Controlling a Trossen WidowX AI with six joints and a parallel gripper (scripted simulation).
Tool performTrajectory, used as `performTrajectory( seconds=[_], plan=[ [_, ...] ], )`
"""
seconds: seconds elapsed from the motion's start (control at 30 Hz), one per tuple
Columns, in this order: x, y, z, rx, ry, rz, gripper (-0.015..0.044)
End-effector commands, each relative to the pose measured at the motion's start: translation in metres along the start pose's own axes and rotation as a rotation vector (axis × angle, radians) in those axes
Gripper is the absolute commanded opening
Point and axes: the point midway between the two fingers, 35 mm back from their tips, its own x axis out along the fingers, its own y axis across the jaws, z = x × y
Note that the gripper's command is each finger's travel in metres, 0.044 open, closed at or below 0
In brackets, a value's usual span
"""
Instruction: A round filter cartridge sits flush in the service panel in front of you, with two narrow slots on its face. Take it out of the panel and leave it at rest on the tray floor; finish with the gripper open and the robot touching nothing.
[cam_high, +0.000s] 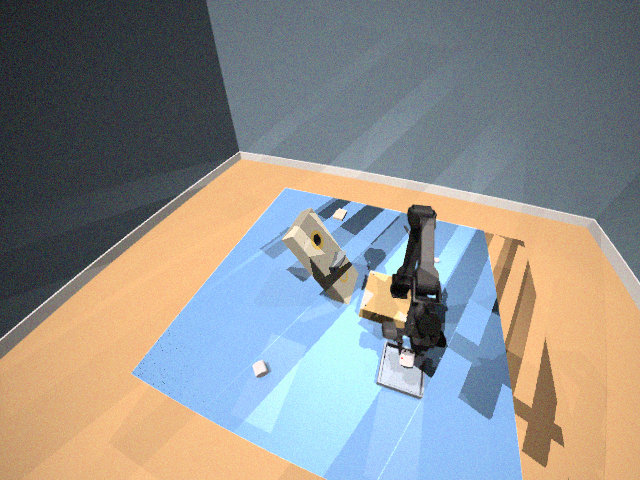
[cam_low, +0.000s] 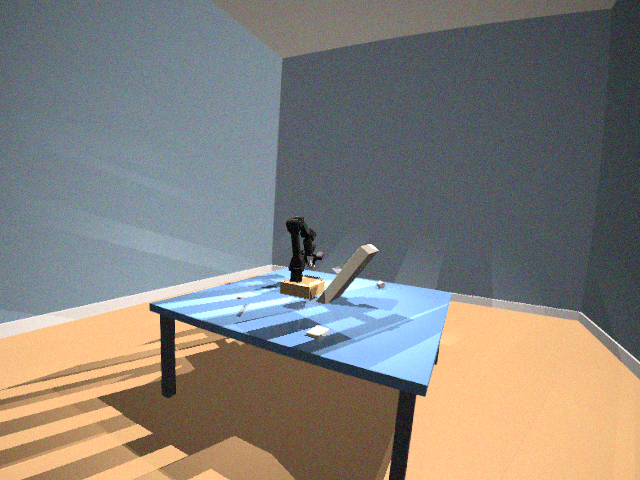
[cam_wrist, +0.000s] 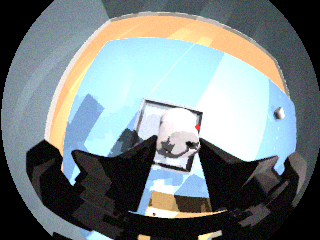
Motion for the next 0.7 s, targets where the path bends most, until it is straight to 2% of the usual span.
performTrajectory(
  seconds=[0.0,0.13,0.67],
  plan=[
    [0.006,0.011,-0.005,-0.039,-0.007,0.025,0.0],
    [0.009,0.011,-0.006,-0.039,-0.007,0.025,0.0],
    [0.071,0.011,-0.043,-0.039,-0.006,0.025,0.0]
  ],
)
